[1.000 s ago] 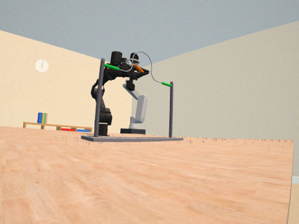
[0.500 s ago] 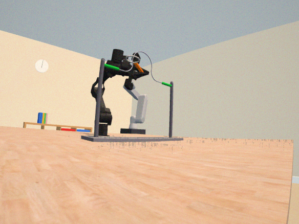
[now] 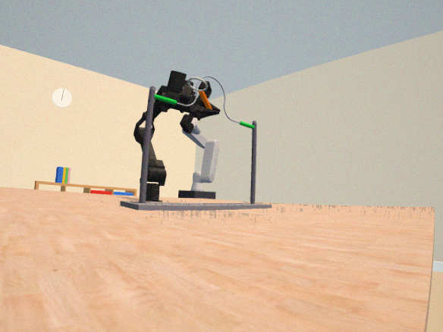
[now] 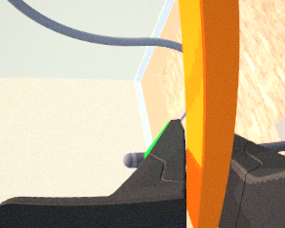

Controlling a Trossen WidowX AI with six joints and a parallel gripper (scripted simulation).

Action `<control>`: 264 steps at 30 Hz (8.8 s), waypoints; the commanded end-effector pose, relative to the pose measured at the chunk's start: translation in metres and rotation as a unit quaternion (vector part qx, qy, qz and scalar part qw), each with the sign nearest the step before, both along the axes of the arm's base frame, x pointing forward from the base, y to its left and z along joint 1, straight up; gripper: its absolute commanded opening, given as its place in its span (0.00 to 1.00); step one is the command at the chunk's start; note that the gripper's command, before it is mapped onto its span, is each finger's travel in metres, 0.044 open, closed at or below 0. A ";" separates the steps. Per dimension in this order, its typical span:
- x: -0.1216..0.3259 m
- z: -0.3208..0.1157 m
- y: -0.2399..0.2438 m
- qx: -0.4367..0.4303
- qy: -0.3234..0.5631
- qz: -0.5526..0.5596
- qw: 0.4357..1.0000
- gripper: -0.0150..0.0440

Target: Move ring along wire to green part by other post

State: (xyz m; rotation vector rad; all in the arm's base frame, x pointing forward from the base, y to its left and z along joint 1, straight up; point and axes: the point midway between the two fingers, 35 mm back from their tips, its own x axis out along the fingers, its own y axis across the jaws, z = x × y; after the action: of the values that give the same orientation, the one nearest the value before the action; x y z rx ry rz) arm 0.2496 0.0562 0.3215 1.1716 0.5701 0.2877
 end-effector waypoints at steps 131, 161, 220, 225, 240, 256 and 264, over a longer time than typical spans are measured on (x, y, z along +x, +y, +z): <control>0.000 -0.008 -0.100 -0.912 -0.003 -0.022 0.410 0.00; -0.001 0.014 -0.108 -0.982 -0.005 -0.019 0.186 0.00; 0.012 -0.126 -0.053 -0.809 -0.045 -0.036 0.585 0.00; 0.012 -0.136 -0.037 -0.773 -0.044 -0.038 0.631 0.00; 0.013 -0.155 0.011 -0.664 -0.041 -0.045 0.745 0.00; 0.013 -0.158 0.051 -0.590 -0.038 -0.049 0.805 0.00; 0.013 -0.158 0.062 -0.580 -0.038 -0.049 0.812 0.00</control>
State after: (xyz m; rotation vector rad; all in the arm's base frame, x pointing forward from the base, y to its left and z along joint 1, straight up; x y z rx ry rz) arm 0.2619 0.1134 0.1609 -0.0277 0.4807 -0.1246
